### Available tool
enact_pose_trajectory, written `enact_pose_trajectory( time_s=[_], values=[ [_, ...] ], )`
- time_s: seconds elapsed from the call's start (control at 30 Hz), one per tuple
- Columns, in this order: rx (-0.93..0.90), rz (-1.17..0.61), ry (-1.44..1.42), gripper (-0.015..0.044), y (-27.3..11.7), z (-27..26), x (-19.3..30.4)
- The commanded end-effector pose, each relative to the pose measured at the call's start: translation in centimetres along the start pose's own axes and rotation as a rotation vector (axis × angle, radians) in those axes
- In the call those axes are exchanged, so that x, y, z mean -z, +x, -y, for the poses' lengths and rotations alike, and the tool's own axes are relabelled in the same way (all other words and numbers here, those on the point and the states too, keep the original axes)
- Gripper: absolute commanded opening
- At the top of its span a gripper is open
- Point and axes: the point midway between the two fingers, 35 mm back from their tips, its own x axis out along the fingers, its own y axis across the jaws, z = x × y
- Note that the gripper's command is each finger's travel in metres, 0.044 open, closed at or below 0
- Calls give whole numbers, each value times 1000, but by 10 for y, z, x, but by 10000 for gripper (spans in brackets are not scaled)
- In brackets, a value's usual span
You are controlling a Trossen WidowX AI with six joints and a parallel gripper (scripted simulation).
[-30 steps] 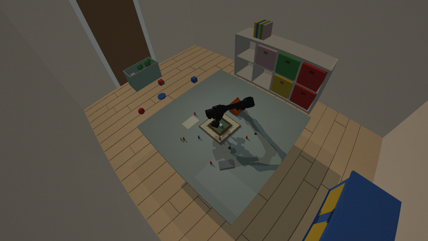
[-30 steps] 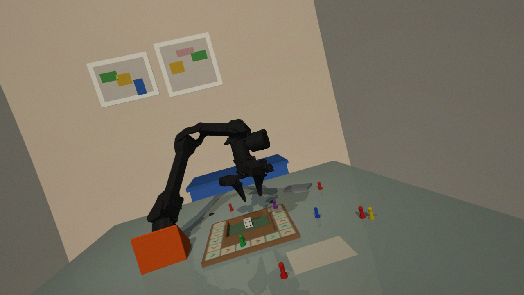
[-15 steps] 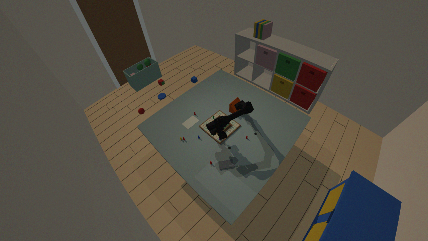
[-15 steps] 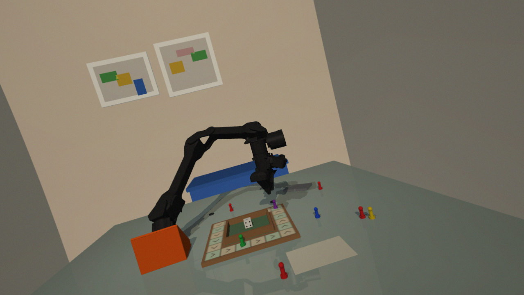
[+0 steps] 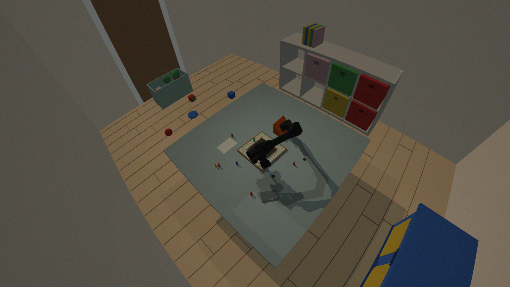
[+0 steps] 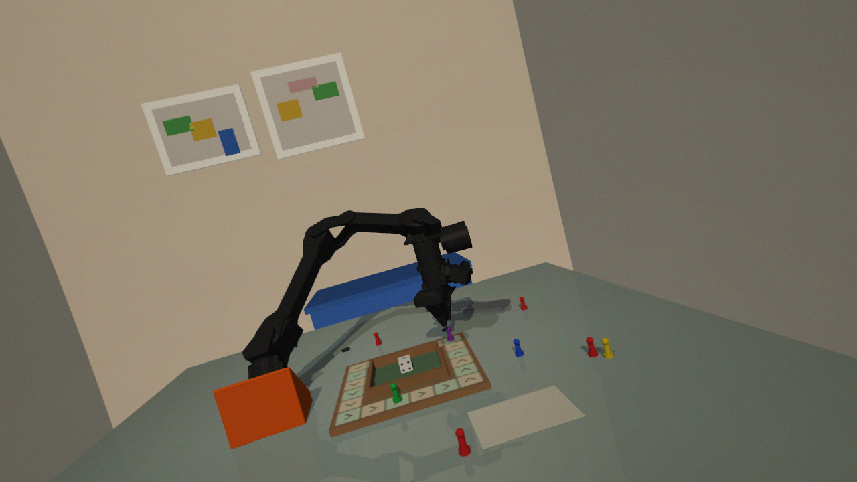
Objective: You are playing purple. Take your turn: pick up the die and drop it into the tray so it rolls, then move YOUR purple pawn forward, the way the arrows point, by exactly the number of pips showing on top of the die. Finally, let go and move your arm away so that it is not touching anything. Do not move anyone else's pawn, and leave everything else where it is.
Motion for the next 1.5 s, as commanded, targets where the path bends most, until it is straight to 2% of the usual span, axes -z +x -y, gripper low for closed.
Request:
enact_pose_trajectory(
  time_s=[0.0,0.57,0.77,1.07,1.47],
  values=[
    [-4,-8,3,200,9,-1,1],
    [-5,-8,3,200,34,-1,2],
    [-5,-8,3,43,34,-1,2],
    [-5,-8,3,0,33,-1,2],
    [-10,9,52,0,-35,1,-3]
  ],
)
